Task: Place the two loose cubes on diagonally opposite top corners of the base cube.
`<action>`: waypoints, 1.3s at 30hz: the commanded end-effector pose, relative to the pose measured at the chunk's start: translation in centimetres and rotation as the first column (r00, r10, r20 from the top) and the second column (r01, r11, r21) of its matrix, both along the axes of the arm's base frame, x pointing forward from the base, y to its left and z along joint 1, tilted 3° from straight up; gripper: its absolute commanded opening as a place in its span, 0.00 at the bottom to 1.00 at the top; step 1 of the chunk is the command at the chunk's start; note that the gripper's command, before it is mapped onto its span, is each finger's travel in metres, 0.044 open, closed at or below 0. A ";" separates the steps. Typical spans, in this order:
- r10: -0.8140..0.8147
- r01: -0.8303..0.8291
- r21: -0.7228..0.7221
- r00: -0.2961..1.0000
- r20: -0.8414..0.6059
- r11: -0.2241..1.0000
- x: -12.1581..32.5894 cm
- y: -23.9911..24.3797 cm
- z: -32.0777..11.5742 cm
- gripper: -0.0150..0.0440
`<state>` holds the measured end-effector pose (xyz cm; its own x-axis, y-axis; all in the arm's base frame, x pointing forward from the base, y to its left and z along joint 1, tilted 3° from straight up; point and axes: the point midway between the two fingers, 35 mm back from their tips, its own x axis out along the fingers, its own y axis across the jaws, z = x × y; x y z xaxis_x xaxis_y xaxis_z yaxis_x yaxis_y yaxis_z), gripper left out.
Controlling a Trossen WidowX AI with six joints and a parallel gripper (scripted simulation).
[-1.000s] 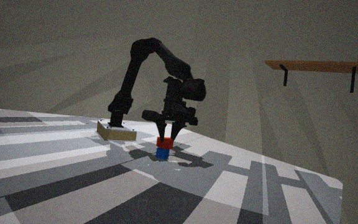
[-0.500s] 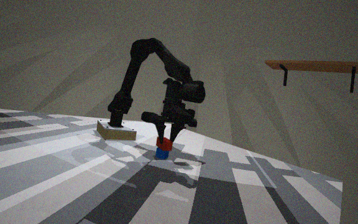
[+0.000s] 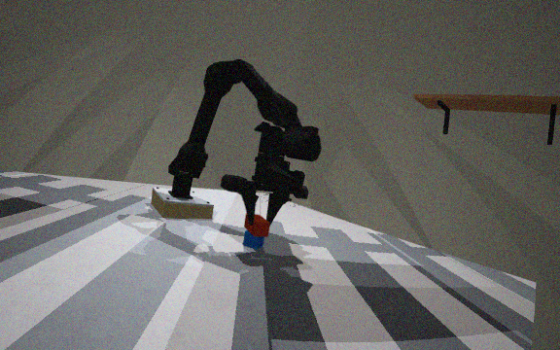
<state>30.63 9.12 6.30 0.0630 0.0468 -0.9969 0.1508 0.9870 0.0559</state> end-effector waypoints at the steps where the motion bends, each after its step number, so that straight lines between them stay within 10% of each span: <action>1: 0.002 -0.002 -0.003 1.000 0.002 1.000 0.0 0.0 0.0 0.60; 39: 0.000 0.000 0.000 1.000 0.000 1.000 -0.3 -0.2 5.4 0.60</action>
